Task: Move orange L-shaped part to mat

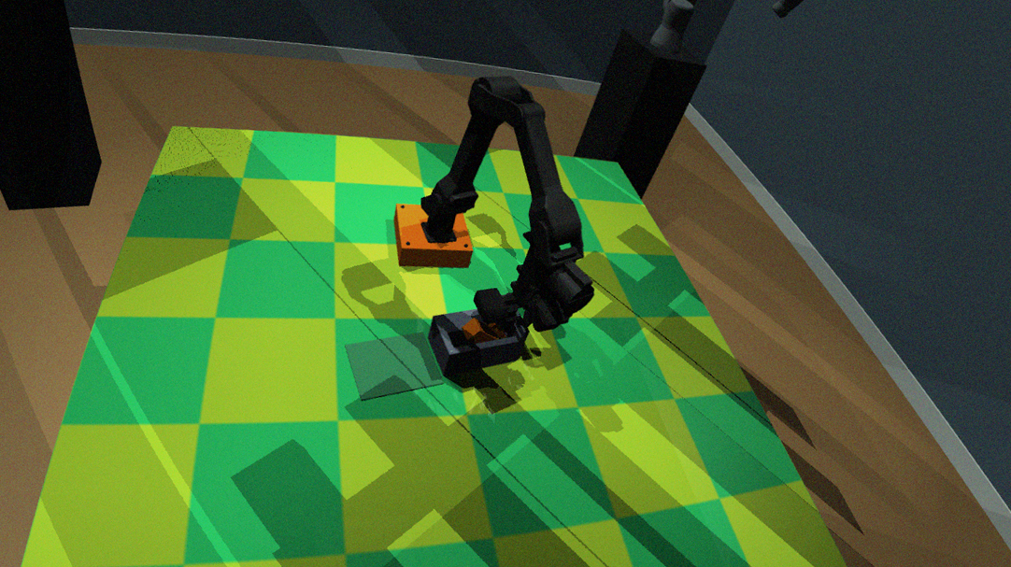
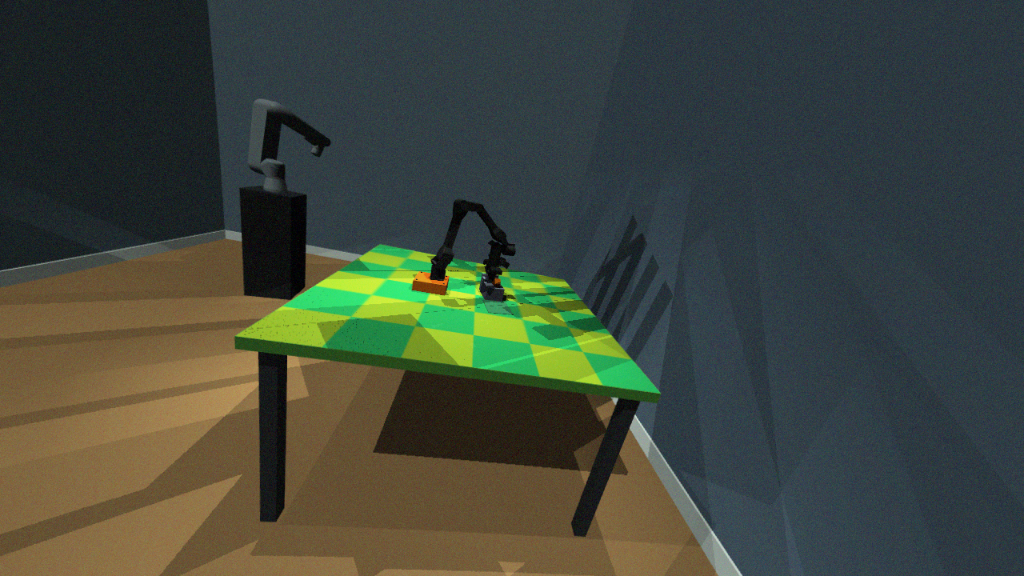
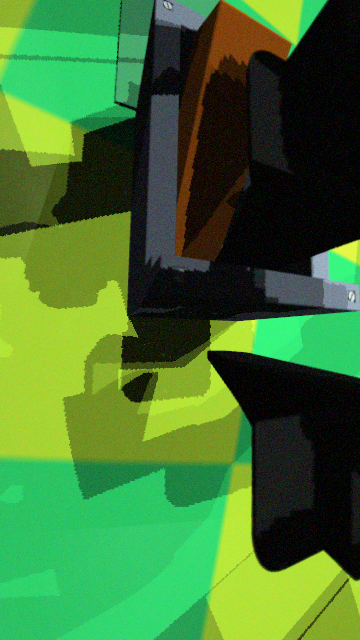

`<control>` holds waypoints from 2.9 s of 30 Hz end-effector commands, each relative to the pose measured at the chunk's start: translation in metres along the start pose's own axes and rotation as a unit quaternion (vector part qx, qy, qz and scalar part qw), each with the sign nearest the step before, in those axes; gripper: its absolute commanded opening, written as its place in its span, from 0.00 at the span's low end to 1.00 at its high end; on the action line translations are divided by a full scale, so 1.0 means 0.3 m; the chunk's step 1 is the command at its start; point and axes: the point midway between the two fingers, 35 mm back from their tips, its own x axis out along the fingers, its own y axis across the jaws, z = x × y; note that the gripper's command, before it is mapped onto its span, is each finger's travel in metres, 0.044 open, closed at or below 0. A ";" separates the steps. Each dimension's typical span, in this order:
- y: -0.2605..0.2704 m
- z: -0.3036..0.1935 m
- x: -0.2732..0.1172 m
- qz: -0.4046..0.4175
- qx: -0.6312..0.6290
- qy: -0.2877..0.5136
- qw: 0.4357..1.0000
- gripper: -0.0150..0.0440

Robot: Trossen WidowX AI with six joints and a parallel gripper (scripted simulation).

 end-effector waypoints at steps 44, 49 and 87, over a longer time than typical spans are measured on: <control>-0.033 0.001 -0.321 -0.001 0.004 -0.001 1.000 0.56; -0.050 0.006 -0.322 -0.001 0.059 -0.001 0.998 0.69; -0.292 0.038 -0.233 -0.002 0.708 -0.007 0.706 0.73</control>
